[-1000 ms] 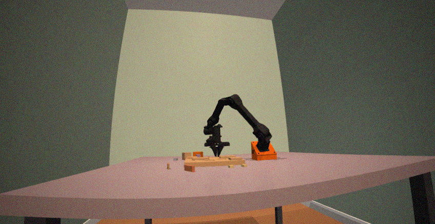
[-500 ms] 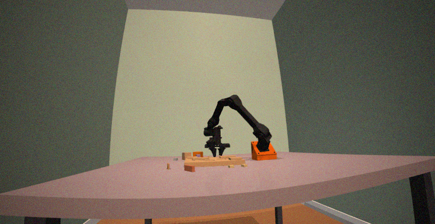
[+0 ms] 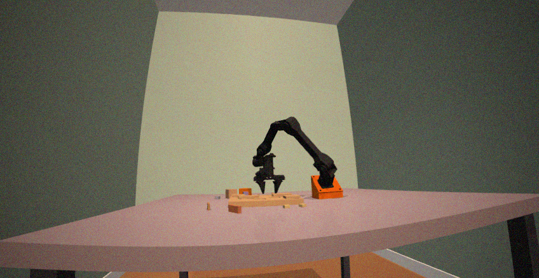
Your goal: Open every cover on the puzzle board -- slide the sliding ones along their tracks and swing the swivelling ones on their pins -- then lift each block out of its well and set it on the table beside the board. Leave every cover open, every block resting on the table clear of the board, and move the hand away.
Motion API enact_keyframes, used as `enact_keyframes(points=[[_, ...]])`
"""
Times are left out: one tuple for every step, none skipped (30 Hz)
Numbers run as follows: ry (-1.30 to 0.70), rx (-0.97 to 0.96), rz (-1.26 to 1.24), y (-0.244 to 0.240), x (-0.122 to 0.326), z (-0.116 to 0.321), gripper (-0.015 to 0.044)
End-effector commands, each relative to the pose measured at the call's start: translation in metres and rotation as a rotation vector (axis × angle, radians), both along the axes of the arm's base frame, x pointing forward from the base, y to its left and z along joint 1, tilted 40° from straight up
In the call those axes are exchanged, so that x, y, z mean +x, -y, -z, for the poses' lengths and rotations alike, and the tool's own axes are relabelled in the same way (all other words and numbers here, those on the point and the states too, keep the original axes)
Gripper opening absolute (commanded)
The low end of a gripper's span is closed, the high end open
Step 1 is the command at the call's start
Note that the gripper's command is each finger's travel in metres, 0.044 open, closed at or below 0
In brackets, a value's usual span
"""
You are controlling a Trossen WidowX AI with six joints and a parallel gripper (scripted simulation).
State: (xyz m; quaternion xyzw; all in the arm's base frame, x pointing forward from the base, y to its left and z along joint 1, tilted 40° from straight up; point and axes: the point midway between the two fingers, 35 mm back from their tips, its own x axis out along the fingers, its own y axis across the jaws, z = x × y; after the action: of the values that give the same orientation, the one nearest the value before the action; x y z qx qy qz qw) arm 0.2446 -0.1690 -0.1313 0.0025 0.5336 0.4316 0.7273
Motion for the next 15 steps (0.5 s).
enact_keyframes(points=[[0.008,-0.013,-0.001,0.013,0.001,-0.013,0.0440],[0.008,-0.013,-0.001,0.015,0.001,-0.015,0.0440],[0.008,-0.013,0.000,0.017,0.000,-0.018,0.0440],[0.008,-0.013,0.000,0.019,0.000,-0.020,0.0440],[0.007,-0.013,0.000,0.021,0.000,-0.023,0.0440],[0.007,-0.013,0.000,0.023,-0.001,-0.025,0.0440],[0.007,-0.013,0.001,0.025,-0.001,-0.028,0.0440],[0.007,-0.012,0.001,0.027,-0.001,-0.030,0.0440],[0.007,-0.012,0.001,0.029,-0.002,-0.033,0.0440],[0.007,-0.012,0.002,0.030,-0.002,-0.035,0.0440],[0.007,-0.012,0.002,0.032,-0.002,-0.038,0.0440],[0.007,-0.012,0.002,0.034,-0.003,-0.041,0.0440],[0.007,-0.012,0.002,0.036,-0.003,-0.043,0.0440],[0.007,-0.011,0.003,0.037,-0.004,-0.046,0.0440],[0.007,-0.011,0.003,0.038,-0.004,-0.047,0.0440]])
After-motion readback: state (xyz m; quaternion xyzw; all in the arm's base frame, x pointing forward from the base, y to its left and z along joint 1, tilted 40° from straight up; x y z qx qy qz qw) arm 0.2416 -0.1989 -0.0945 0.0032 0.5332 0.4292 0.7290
